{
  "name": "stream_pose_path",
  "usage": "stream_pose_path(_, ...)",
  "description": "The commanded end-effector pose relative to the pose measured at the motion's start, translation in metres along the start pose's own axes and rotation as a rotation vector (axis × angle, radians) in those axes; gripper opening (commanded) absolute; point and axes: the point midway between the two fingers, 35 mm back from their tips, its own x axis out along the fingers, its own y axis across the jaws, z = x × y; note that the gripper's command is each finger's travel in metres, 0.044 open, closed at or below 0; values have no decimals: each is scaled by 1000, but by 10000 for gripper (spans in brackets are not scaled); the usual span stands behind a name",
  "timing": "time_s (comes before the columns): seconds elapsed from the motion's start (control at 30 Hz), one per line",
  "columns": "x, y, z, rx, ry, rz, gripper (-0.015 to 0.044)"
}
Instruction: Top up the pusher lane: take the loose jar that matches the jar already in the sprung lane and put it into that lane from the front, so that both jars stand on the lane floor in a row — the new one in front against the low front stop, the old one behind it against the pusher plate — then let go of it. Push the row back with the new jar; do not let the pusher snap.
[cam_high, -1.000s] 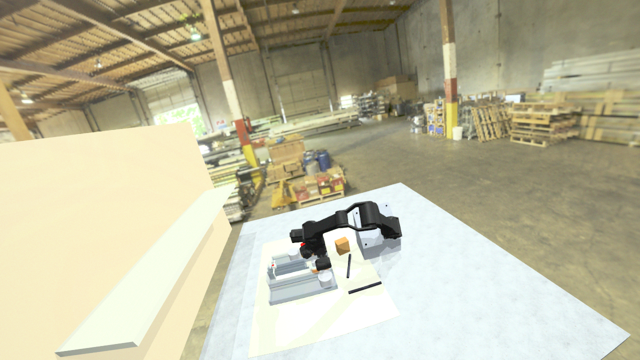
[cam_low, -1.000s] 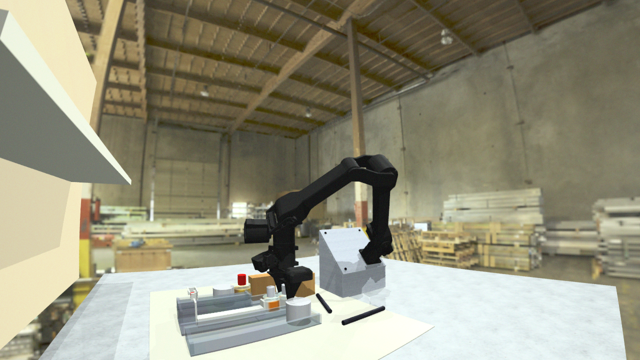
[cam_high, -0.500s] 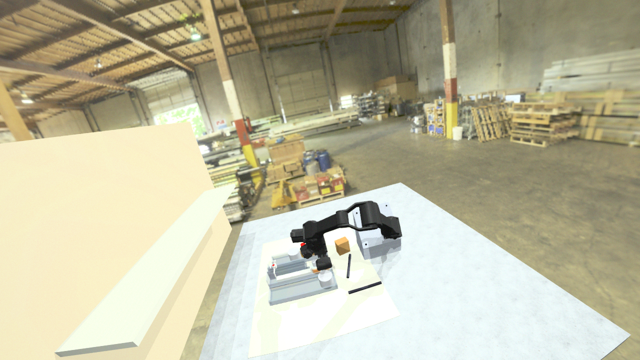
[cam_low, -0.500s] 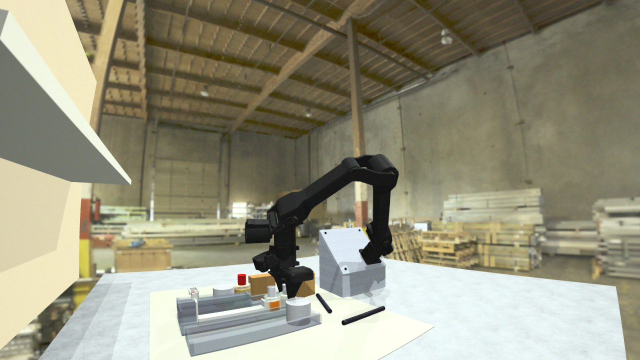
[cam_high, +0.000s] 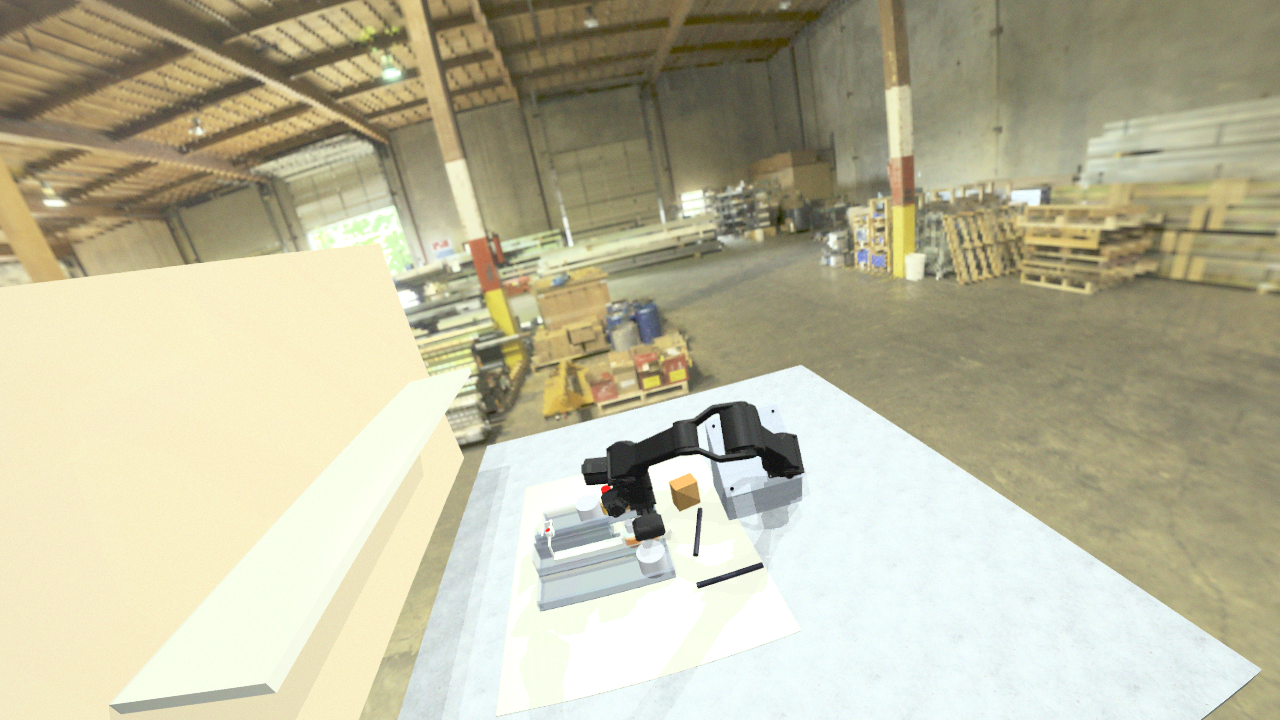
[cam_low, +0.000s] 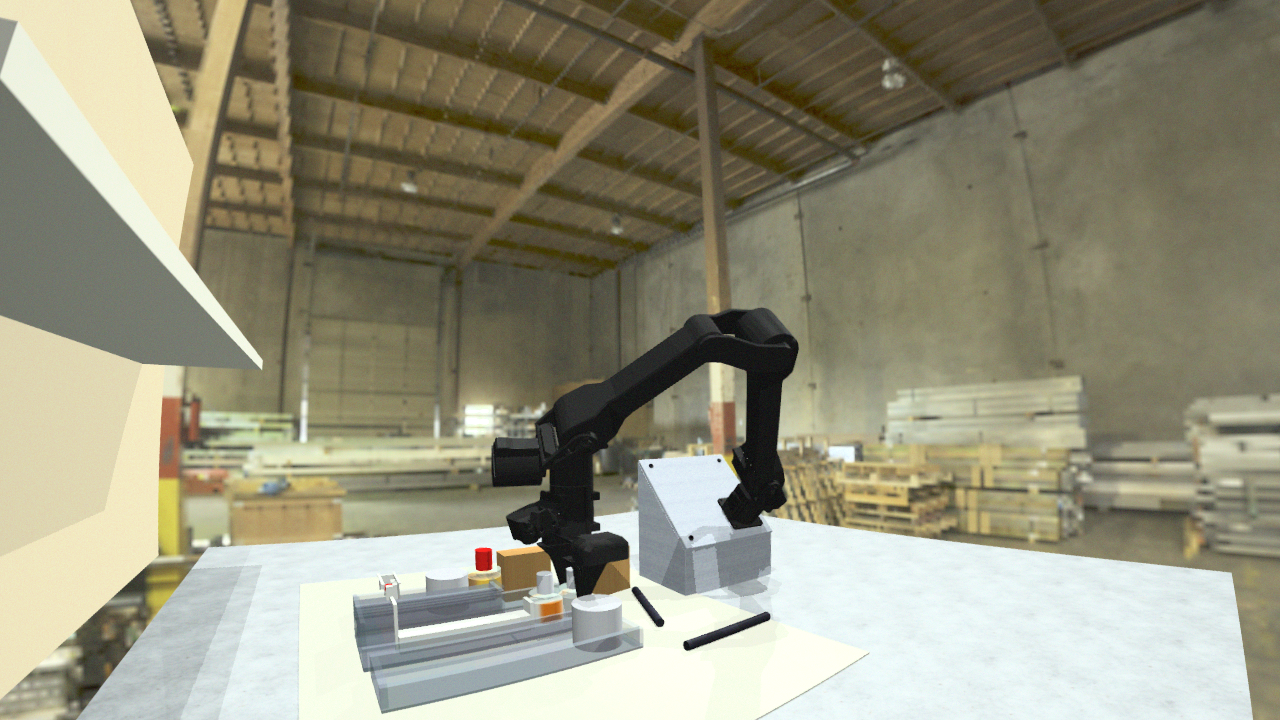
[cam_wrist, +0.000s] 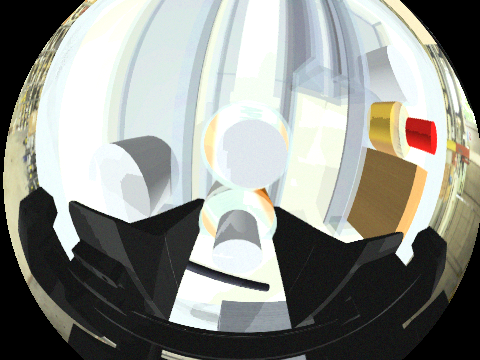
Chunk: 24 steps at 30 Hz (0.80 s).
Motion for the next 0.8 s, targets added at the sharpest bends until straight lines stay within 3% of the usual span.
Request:
stream_pose_path(0.0,0,1,1,-11,-8,9,0)
stream_pose_path(0.57,0,0,-2,-11,-8,9,0)
stream_pose_path(0.77,0,0,-1,-11,-8,9,157)
